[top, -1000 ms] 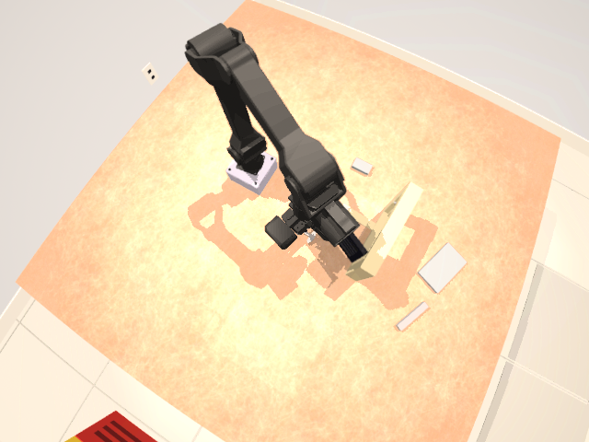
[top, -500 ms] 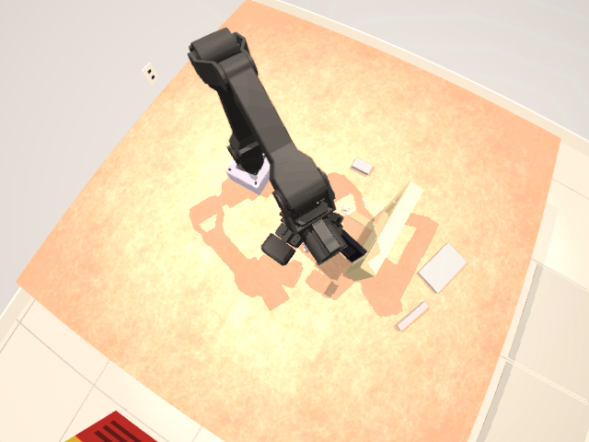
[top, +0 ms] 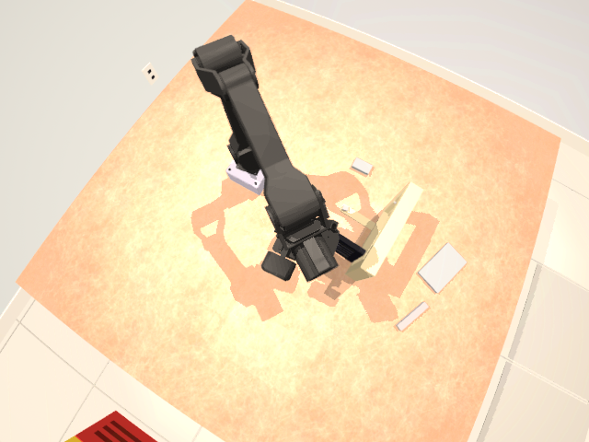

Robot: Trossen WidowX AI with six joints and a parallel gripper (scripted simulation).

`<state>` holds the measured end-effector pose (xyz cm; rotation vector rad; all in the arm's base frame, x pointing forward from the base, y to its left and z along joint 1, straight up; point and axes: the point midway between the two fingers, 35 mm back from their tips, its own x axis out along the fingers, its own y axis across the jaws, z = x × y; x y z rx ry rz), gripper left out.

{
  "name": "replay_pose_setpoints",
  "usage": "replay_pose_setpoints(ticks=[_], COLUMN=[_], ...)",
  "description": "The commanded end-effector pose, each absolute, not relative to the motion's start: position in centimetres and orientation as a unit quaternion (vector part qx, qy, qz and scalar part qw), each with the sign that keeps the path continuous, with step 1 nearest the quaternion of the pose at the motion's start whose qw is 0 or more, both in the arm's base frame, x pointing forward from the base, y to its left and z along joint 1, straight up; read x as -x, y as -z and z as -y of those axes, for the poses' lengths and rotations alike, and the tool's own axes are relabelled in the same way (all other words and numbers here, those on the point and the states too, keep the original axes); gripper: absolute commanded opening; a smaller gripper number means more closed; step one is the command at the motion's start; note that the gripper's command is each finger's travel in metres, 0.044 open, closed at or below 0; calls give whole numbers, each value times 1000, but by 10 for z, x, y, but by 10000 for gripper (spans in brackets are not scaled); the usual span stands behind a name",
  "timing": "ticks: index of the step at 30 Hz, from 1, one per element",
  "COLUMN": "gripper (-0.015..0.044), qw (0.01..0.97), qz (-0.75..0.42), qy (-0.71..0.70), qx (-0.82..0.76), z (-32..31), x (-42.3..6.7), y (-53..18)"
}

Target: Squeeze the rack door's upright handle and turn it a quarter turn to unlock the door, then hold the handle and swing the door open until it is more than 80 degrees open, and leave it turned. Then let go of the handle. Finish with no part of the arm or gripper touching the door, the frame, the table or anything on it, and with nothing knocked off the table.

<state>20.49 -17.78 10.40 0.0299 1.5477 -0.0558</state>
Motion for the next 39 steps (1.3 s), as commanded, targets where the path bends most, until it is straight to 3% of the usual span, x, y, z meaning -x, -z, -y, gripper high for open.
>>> replay_pose_setpoints(ticks=[1, 9, 20, 39], gripper=[11, 11, 283, 283], qw=[714, 714, 714, 714], qz=[-700, -700, -700, -700], qy=[17, 17, 17, 19], qx=[-7, -7, -7, -8], z=[179, 179, 179, 180], x=[-205, -205, -205, -206], y=[-104, -104, -104, -127])
